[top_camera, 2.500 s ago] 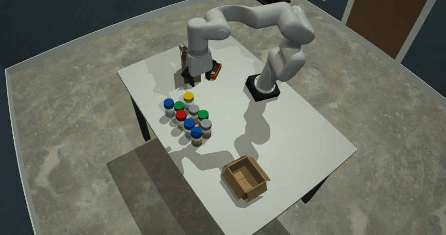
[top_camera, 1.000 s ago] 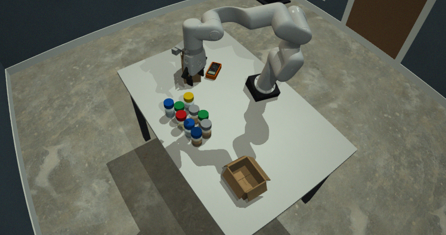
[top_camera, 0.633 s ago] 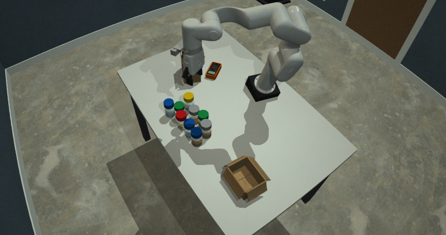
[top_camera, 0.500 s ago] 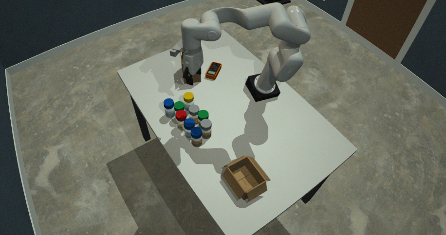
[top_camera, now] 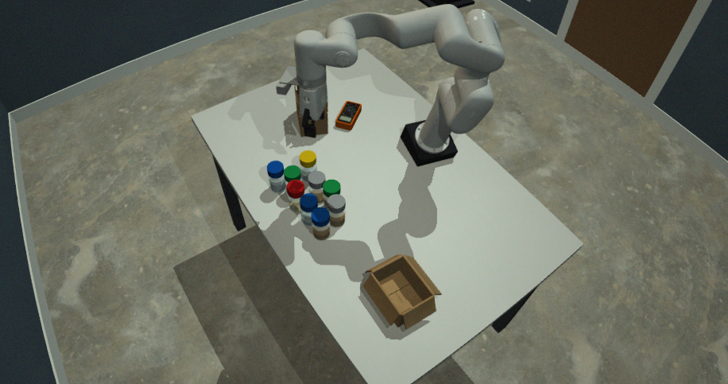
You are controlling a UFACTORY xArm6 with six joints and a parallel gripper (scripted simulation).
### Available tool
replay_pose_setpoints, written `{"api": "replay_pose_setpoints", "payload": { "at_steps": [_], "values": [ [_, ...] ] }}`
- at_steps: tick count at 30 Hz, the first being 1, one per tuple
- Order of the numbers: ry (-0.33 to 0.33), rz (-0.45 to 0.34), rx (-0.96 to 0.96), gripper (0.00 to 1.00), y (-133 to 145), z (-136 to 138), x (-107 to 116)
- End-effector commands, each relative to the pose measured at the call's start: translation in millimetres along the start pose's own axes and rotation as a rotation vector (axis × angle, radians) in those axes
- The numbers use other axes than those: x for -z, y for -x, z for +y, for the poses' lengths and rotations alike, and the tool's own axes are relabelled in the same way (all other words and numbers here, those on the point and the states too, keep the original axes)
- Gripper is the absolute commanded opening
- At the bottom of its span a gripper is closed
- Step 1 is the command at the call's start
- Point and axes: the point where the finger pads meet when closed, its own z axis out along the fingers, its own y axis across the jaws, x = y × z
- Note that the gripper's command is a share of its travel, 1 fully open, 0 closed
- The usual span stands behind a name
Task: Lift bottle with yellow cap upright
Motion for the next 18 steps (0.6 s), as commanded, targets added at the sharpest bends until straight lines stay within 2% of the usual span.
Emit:
{"api": "replay_pose_setpoints", "payload": {
  "at_steps": [1,10,18],
  "values": [
    [-0.006,0.006,0.123,0.79,-7.8,10.3,-5.8],
    [-0.002,0.006,0.154,0.79,-9.4,14.0,-8.4],
    [-0.004,0.01,0.356,0.79,-19.5,32.9,-20.8]
  ]
}}
